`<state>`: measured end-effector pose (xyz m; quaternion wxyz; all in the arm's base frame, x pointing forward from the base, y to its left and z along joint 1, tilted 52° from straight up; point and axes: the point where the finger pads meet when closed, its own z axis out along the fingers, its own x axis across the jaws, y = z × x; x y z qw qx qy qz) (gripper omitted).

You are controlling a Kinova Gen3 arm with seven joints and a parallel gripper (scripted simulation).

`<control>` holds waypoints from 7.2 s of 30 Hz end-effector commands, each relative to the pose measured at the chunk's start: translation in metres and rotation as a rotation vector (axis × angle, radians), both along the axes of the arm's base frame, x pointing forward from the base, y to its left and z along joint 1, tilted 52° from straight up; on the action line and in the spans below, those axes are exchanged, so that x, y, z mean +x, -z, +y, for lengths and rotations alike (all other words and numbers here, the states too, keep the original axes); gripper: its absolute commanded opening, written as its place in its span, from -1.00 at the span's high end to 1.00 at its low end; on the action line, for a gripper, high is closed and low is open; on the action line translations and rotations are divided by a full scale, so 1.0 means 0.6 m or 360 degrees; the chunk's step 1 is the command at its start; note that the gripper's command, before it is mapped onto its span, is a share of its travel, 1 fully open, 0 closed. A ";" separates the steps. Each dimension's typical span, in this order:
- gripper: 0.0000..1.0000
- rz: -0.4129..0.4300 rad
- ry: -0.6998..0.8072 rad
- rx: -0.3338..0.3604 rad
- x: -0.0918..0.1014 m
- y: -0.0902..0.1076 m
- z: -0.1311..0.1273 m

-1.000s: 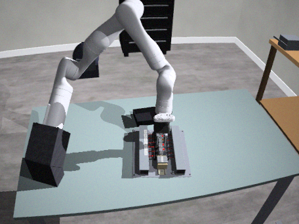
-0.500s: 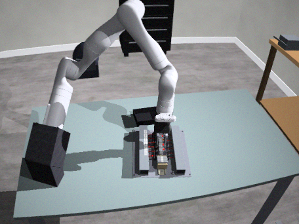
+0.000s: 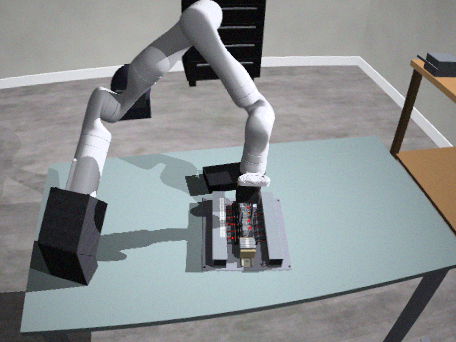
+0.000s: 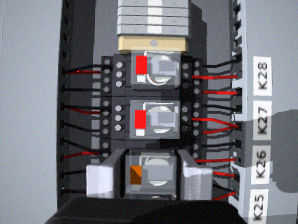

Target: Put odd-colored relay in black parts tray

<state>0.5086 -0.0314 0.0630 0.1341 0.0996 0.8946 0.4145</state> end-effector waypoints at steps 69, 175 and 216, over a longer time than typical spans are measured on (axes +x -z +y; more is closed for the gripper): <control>1.00 -0.0055 0.0067 -0.0007 -0.009 -0.017 -0.021; 1.00 -0.0055 0.0067 -0.0007 -0.052 -0.084 -0.090; 1.00 -0.0055 0.0067 -0.0007 -0.084 -0.287 0.104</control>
